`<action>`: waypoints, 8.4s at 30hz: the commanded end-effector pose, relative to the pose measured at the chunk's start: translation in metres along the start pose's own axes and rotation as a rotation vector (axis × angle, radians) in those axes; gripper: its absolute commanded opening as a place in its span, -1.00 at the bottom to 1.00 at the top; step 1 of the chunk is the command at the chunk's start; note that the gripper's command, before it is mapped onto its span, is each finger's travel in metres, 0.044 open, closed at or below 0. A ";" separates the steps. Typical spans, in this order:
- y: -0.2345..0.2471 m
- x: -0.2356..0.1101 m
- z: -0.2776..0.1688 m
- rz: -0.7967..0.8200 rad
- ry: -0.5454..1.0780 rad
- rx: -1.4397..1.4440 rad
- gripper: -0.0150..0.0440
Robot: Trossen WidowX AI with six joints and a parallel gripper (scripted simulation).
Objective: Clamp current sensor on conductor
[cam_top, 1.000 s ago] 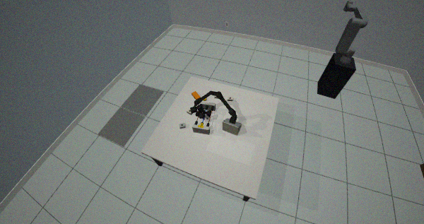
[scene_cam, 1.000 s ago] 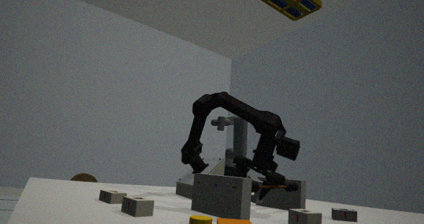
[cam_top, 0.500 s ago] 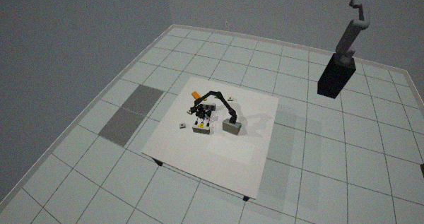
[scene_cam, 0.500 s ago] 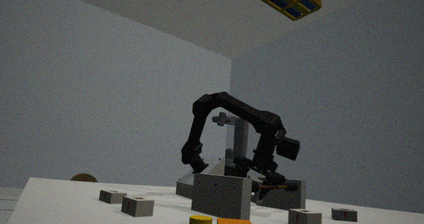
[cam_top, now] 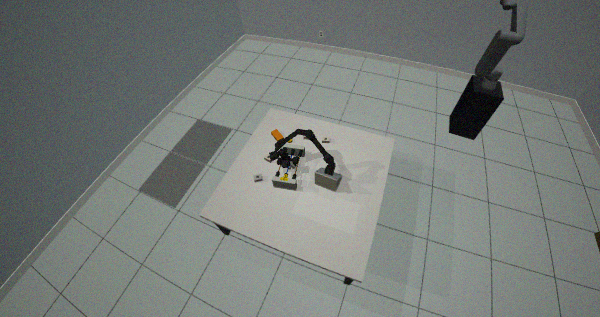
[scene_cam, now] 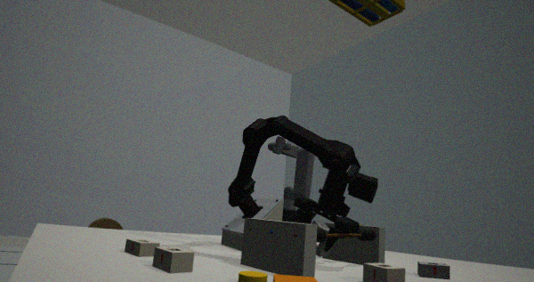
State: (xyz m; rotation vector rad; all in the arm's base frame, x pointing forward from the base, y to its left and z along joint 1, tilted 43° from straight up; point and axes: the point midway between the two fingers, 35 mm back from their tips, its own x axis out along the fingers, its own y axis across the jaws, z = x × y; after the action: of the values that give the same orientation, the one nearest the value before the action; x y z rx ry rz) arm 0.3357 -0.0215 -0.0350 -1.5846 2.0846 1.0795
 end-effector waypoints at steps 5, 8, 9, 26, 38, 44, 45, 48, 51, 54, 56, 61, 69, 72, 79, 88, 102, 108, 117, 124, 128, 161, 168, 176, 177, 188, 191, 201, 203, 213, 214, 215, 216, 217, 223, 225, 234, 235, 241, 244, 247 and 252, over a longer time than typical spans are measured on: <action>0.001 0.000 0.000 0.004 -0.001 -0.002 0.63; 0.001 0.000 0.000 0.004 -0.001 -0.002 0.56; 0.001 0.000 0.000 0.004 -0.001 -0.002 0.54; 0.001 0.000 0.000 0.004 -0.001 -0.002 -0.49; 0.001 0.000 0.000 0.004 -0.001 -0.002 -0.49; 0.001 0.000 0.000 0.004 -0.001 -0.002 -0.49; 0.001 0.000 0.000 0.004 -0.001 -0.002 -0.49; 0.001 0.000 0.000 0.004 -0.001 -0.002 -0.49; 0.001 0.000 0.000 0.004 -0.001 -0.002 -0.49; 0.001 0.000 0.000 0.004 -0.001 -0.002 -0.49; 0.001 0.000 0.000 0.004 -0.001 -0.002 -0.49; 0.001 0.000 0.000 0.004 -0.001 -0.002 -0.49; 0.001 0.000 0.000 0.004 -0.001 -0.002 -0.49; 0.000 0.000 0.000 -0.004 0.000 0.000 -0.49; 0.000 -0.006 0.001 -0.140 -0.010 -0.005 -0.49; 0.005 -0.015 0.001 -0.344 -0.008 -0.007 -0.49; 0.005 -0.013 0.002 -0.330 -0.009 -0.009 -0.49; 0.002 -0.014 0.001 -0.332 -0.008 -0.008 -0.49; -0.003 -0.016 0.001 -0.334 -0.006 -0.006 -0.49; -0.003 -0.016 0.001 -0.334 -0.006 -0.006 -0.49; -0.004 -0.015 0.001 -0.334 -0.006 -0.006 -0.49; -0.004 -0.015 0.002 -0.334 -0.007 -0.005 0.42; -0.004 -0.015 0.002 -0.334 -0.007 -0.005 0.42; -0.004 -0.015 0.002 -0.334 -0.007 -0.005 0.51; -0.004 -0.015 0.002 -0.334 -0.007 -0.005 0.60; -0.004 -0.015 0.002 -0.334 -0.007 -0.005 1.00; -0.003 -0.017 0.002 -0.335 -0.008 -0.005 1.00; 0.031 -0.112 0.003 -0.345 -0.012 -0.009 1.00; 0.031 -0.112 0.003 -0.345 -0.012 -0.009 1.00; 0.051 -0.103 0.045 -0.436 0.048 0.620 1.00; 0.053 -0.102 0.049 -0.457 0.050 0.693 1.00; 0.056 -0.101 0.054 -0.480 0.051 0.766 1.00; 0.058 -0.100 0.058 -0.504 0.049 0.839 1.00; 0.061 -0.099 0.062 -0.530 0.045 0.911 1.00; 0.076 -0.093 0.084 -0.715 -0.032 1.329 1.00; 0.082 -0.092 0.091 -0.784 -0.083 1.462 1.00; 0.100 -0.086 0.112 -1.022 -0.348 1.836 1.00; 0.102 -0.085 0.114 -1.041 -0.386 1.873 1.00; 0.112 -0.082 0.123 -1.137 -0.647 2.077 1.00; 0.117 -0.081 0.128 -1.168 -0.801 2.163 1.00; 0.120 -0.080 0.130 -1.170 -0.908 2.232 1.00; 0.120 -0.080 0.130 -1.170 -0.911 2.233 1.00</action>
State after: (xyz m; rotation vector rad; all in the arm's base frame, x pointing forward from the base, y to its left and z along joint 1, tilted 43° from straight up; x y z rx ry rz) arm 0.2425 0.1377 -0.0213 -0.6107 0.6093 -0.8175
